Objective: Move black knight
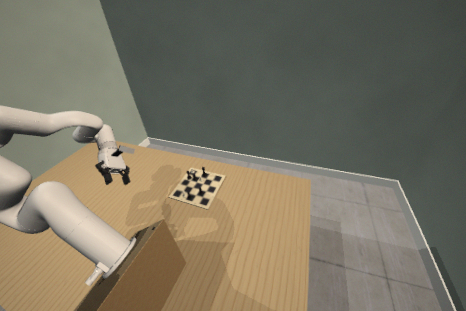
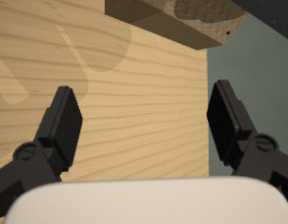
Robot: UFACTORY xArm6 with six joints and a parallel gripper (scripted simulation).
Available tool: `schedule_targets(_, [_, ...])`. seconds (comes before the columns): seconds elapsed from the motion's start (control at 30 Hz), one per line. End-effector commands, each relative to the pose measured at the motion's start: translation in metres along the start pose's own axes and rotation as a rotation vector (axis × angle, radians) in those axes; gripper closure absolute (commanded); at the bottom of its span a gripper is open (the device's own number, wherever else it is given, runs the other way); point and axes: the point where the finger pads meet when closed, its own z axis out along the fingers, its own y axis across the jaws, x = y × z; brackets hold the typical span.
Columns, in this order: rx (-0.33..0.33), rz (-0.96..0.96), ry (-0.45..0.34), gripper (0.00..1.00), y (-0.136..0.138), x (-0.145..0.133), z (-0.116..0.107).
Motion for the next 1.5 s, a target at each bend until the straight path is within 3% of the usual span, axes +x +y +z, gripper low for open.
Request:
schedule_targets(0.0, [0.021,0.14,0.195,0.0,-0.021,0.027,-0.012])
schedule_targets(0.03, [0.021,0.14,0.195,0.0,-0.021,0.027,-0.012])
schedule_targets(0.07, [0.053,0.193,0.273,0.0,-0.032,0.037,-0.021])
schedule_targets(0.13, [0.053,0.193,0.273,0.0,-0.032,0.037,-0.021])
schedule_targets(0.17, [0.091,0.241,0.346,0.0,-0.043,0.045,-0.03])
schedule_targets(0.2, [0.091,0.241,0.346,0.0,-0.043,0.045,-0.03])
schedule_targets(0.23, [0.133,0.285,0.412,0.0,-0.054,0.051,-0.04])
schedule_targets(0.3, [0.133,0.285,0.412,0.0,-0.054,0.051,-0.04])
schedule_targets(0.33, [0.178,0.324,0.472,0.0,-0.065,0.056,-0.051])
schedule_targets(0.37, [0.178,0.324,0.472,0.0,-0.065,0.056,-0.051])
schedule_targets(0.47, [0.271,0.387,0.57,0.0,-0.086,0.061,-0.071])
schedule_targets(0.53, [0.271,0.387,0.57,0.0,-0.086,0.061,-0.071])
schedule_targets(0.6, [0.356,0.431,0.64,0.0,-0.103,0.062,-0.088])
schedule_targets(0.63, [0.356,0.431,0.64,0.0,-0.103,0.062,-0.088])
schedule_targets(0.8, [0.484,0.48,0.72,0.0,-0.126,0.059,-0.113])
schedule_targets(1.47, [0.501,0.486,0.729,0.0,-0.129,0.059,-0.116])
